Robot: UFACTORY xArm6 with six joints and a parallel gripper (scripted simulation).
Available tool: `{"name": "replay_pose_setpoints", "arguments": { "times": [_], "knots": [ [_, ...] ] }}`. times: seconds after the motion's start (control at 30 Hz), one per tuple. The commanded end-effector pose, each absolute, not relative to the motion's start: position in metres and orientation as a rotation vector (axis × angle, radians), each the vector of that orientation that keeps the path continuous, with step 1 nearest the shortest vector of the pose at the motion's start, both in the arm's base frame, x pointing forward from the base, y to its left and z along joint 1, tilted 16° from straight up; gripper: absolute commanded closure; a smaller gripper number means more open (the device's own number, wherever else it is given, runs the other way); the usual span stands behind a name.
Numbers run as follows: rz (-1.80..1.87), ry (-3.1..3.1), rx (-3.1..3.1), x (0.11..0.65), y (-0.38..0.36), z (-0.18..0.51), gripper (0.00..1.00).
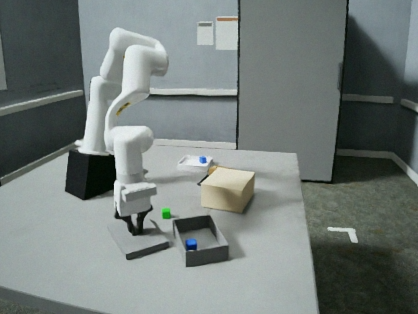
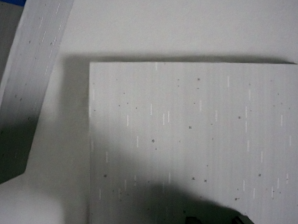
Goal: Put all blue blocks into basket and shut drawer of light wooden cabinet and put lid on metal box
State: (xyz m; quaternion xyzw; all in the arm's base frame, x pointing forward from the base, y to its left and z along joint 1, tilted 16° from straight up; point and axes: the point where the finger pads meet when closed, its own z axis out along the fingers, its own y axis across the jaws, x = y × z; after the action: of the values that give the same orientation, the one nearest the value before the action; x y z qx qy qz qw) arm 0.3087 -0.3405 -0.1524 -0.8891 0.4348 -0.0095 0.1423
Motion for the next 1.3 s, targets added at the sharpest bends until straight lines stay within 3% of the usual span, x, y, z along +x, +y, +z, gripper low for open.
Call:
{"name": "replay_pose_setpoints", "arguments": {
  "times": [0.0, 0.57, 0.6, 1.27],
  "knots": [
    [-0.033, 1.256, -2.567, 0.3098, -0.3421, -0.1516, 1.0],
    [-0.033, 1.256, -2.567, 0.3098, -0.3421, -0.1518, 1.0],
    [-0.033, 1.256, -2.567, 0.3098, -0.3421, -0.1518, 0.72],
    [-0.033, 1.256, -2.567, 0.3098, -0.3421, -0.1518, 0.72]
  ]
}}
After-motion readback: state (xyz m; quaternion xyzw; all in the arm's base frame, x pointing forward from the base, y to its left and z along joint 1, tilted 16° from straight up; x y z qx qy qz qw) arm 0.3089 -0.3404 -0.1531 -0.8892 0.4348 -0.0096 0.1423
